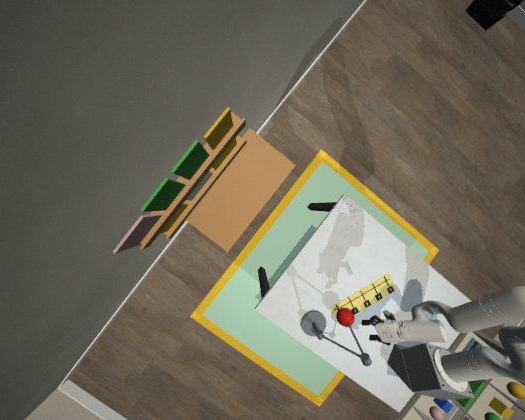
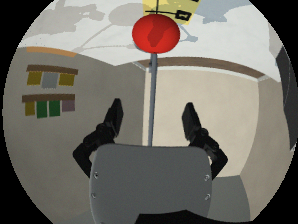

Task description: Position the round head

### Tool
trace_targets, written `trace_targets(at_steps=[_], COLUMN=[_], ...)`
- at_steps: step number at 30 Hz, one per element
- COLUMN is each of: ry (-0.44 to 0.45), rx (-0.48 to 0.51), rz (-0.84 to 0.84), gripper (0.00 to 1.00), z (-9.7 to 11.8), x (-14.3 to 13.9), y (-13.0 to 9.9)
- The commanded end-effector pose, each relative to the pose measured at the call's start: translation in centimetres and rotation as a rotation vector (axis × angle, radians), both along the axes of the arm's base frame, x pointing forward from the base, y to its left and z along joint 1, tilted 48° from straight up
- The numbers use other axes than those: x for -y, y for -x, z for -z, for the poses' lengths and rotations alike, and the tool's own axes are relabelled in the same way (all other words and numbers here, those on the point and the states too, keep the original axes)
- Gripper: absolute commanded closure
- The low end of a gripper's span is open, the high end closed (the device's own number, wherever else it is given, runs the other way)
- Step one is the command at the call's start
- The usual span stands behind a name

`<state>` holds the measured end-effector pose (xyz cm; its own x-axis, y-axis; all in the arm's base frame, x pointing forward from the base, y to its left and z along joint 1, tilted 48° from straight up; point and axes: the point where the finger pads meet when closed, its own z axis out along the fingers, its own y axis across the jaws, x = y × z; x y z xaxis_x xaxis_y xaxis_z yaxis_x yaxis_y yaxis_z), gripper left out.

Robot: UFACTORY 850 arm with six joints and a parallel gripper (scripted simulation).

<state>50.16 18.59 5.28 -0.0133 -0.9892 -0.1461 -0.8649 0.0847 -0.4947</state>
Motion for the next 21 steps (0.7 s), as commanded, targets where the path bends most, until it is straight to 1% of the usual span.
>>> trace_targets(at_steps=[1, 5, 21], ry=[0.0, 0.0, -0.001], rx=[0.001, 0.001, 0.001], rz=[-0.001, -0.001, -0.001], gripper=[0.0, 0.0, 0.0], z=[-1.8, -2.9, -4.0], x=[0.2, 0.4, 0.5], y=[1.0, 1.7, 2.3])
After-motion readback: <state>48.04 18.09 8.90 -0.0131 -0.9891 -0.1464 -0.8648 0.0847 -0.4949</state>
